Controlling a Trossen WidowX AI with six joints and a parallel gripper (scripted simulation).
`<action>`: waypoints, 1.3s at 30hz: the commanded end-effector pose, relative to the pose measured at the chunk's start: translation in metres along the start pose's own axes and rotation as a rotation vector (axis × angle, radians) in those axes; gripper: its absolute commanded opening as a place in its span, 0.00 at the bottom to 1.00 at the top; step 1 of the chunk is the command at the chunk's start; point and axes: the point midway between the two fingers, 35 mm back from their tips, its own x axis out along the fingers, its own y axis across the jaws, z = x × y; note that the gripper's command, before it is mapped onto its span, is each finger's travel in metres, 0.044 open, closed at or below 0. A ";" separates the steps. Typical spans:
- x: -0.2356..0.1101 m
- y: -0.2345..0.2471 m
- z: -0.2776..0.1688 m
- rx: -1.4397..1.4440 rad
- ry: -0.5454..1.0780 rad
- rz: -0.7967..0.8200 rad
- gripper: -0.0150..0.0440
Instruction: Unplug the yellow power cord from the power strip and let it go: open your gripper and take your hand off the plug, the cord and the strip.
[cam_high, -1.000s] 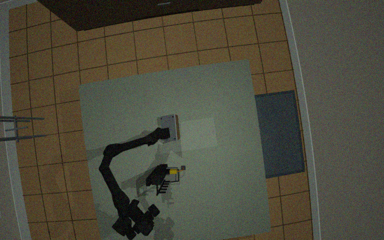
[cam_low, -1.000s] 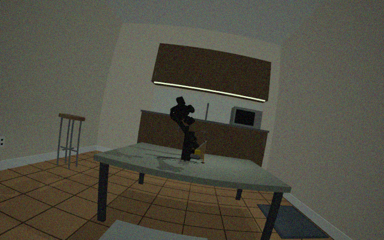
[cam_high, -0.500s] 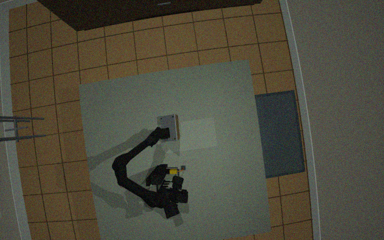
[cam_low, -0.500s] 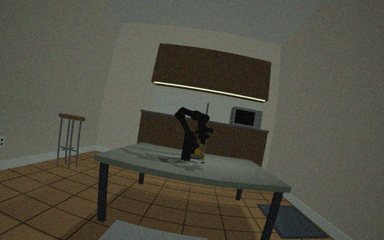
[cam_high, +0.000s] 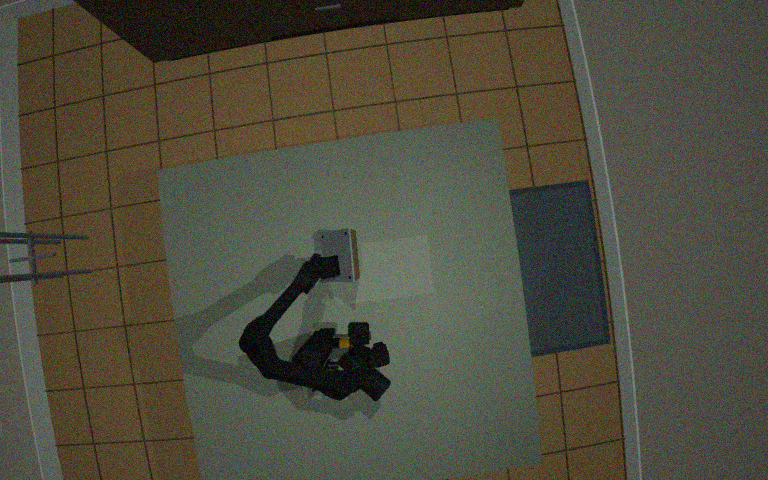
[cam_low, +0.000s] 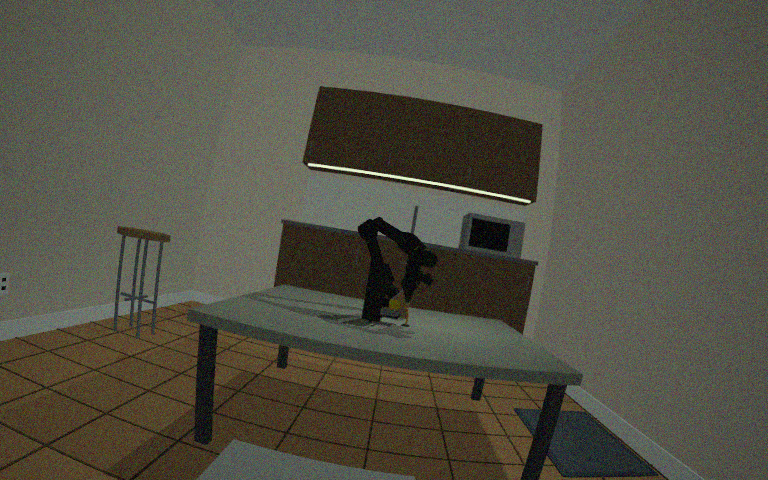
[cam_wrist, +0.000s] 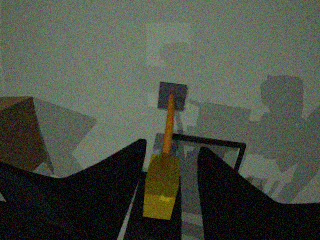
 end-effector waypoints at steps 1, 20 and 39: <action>0.002 0.002 -0.001 -0.005 0.017 0.004 0.53; 0.002 0.002 -0.031 -0.006 0.018 0.005 0.53; 0.010 0.003 -0.041 -0.006 0.019 0.005 0.53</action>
